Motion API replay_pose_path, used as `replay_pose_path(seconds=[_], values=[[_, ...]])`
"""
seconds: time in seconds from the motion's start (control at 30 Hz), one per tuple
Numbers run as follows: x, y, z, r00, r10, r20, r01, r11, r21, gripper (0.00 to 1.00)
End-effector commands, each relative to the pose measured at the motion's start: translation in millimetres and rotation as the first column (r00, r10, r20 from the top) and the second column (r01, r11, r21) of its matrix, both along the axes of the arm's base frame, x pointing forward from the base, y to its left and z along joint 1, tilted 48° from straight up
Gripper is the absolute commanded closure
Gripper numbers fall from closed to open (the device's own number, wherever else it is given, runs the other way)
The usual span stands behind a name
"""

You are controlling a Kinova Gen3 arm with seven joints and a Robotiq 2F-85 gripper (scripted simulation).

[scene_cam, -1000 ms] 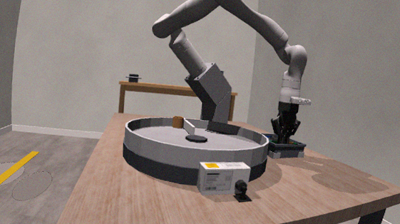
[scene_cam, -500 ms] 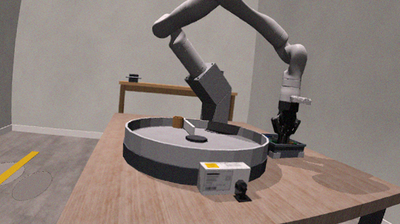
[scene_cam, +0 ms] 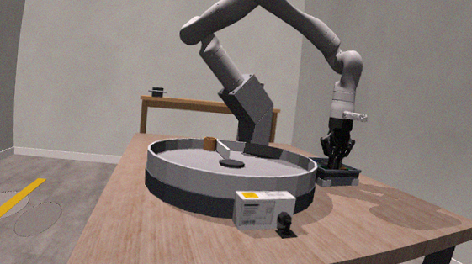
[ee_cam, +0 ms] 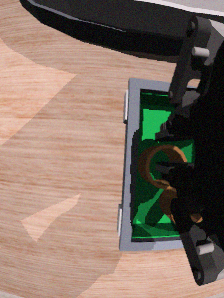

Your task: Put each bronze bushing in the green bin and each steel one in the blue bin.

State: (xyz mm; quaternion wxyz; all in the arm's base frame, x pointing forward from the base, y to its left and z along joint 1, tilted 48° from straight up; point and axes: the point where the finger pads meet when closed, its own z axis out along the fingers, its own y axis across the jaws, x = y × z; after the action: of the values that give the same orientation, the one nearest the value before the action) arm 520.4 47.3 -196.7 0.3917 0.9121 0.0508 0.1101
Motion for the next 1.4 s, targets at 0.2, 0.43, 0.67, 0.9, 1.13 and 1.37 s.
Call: replay_pose_path(seconds=[0.2,0.43,0.67,0.9,1.13,1.37], values=[[-0.2,3,2.5,1.000,0.002,0.001,-0.002,1.000,0.001,0.81],[-0.9,6,4.6,1.000,0.002,0.001,-0.002,1.000,0.001,0.81],[-1.2,6,5.3,1.000,0.002,0.001,-0.002,1.000,0.001,0.81],[-1.8,8,6.9,1.000,0.002,0.001,-0.002,1.000,0.001,0.81],[-2.3,10,8.6,1.000,0.002,0.001,-0.002,1.000,0.002,0.81],[-7.4,24,22.0,1.000,0.002,0.001,-0.002,1.000,0.001,0.81]])
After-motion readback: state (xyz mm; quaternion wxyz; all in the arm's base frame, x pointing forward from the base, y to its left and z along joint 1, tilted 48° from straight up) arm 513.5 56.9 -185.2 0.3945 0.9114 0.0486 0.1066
